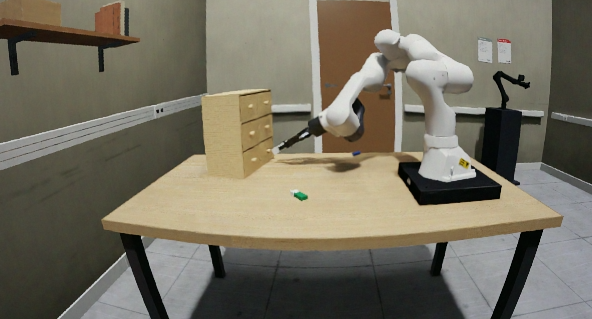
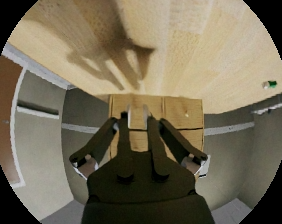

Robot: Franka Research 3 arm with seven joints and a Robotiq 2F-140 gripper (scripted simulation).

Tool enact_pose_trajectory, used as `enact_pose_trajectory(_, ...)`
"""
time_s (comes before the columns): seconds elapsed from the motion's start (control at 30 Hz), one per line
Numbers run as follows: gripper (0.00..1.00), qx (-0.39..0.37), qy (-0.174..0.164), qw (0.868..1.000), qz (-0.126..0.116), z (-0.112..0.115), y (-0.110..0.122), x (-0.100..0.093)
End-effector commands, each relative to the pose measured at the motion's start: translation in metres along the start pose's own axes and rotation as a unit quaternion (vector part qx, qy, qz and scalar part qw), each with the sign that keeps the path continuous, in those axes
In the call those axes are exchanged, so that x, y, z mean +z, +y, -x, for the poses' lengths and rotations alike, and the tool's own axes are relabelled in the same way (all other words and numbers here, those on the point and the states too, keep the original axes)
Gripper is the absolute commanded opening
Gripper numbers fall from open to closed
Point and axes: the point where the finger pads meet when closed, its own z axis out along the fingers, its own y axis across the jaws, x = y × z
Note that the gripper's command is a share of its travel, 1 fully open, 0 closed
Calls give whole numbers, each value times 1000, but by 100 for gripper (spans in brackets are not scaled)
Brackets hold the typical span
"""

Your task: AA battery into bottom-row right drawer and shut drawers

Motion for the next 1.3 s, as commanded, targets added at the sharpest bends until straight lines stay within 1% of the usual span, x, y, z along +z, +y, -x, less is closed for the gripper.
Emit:
enact_pose_trajectory(0.0, 28, 2, 2, 1000, 1, 1, 1, 6)
enact_pose_trajectory(0.07, 28, 2, 2, 1000, 1, 1, 1, 6)
enact_pose_trajectory(0.33, 28, 2, 2, 1000, 1, 8, 1, 18)
enact_pose_trajectory(0.53, 28, 2, 2, 1000, 1, 10, 1, 23)
enact_pose_trajectory(1.27, 28, 2, 2, 1000, 1, 11, 1, 24)
